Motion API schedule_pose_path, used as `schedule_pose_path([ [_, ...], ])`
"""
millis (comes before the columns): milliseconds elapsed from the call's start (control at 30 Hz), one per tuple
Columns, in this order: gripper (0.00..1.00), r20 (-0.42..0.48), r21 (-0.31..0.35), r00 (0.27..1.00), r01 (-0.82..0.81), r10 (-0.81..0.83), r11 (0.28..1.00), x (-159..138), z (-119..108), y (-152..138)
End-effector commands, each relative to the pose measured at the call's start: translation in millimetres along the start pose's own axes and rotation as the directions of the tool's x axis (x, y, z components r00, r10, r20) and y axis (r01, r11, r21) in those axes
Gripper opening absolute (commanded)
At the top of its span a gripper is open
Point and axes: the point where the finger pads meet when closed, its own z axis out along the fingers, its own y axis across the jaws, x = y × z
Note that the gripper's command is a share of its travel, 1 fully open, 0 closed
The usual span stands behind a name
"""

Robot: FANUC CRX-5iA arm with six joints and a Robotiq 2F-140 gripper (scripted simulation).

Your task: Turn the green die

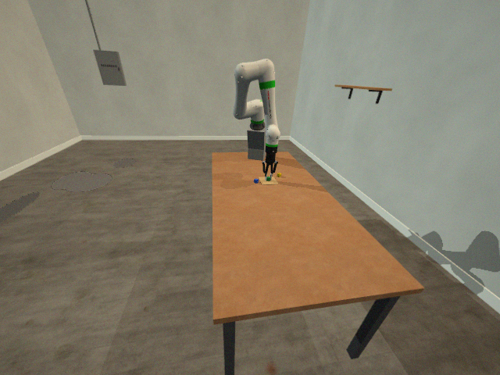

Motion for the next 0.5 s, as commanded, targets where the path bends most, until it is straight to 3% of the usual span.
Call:
schedule_pose_path([
  [0,0.26,0.0,0.0,1.0,0.0,0.0,1.0,0.1,-0.1,0.0],
  [467,0.28,0.0,0.0,1.0,0.0,0.0,1.0,0.1,-0.2,0.0],
])
